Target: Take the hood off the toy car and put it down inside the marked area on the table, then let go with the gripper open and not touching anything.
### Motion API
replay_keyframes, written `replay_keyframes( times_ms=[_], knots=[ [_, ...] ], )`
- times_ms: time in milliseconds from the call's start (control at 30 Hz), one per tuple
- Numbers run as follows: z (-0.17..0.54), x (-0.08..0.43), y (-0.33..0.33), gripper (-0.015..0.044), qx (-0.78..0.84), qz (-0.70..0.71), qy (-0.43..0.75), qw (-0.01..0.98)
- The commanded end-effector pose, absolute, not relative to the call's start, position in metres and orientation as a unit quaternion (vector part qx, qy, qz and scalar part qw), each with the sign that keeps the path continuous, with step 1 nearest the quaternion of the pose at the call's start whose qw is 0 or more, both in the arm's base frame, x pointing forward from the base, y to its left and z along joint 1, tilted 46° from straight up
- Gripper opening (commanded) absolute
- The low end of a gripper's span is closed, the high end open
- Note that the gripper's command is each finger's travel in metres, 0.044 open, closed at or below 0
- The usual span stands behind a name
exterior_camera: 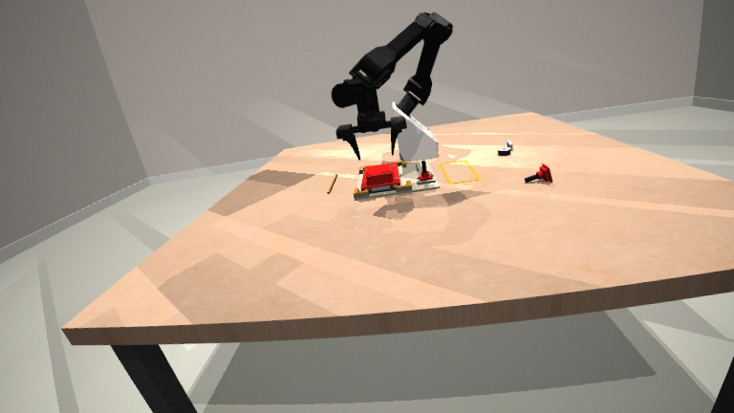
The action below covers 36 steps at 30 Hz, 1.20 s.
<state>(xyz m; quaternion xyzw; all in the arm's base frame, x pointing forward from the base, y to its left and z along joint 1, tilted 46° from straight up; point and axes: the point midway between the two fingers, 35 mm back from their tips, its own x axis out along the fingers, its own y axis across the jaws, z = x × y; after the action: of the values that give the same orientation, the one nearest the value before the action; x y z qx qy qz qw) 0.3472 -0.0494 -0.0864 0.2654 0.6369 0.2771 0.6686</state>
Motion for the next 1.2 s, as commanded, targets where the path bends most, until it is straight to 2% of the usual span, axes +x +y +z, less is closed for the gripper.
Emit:
replay_keyframes(
  times_ms=[0, 1167],
  knots=[
    [-0.089, 0.347, -0.047, 0.0440, 0.269, 0.277, 0.636, 0.668],
    [-0.106, 0.348, -0.027, 0.0440, 0.270, 0.278, 0.636, 0.668]
  ],
)
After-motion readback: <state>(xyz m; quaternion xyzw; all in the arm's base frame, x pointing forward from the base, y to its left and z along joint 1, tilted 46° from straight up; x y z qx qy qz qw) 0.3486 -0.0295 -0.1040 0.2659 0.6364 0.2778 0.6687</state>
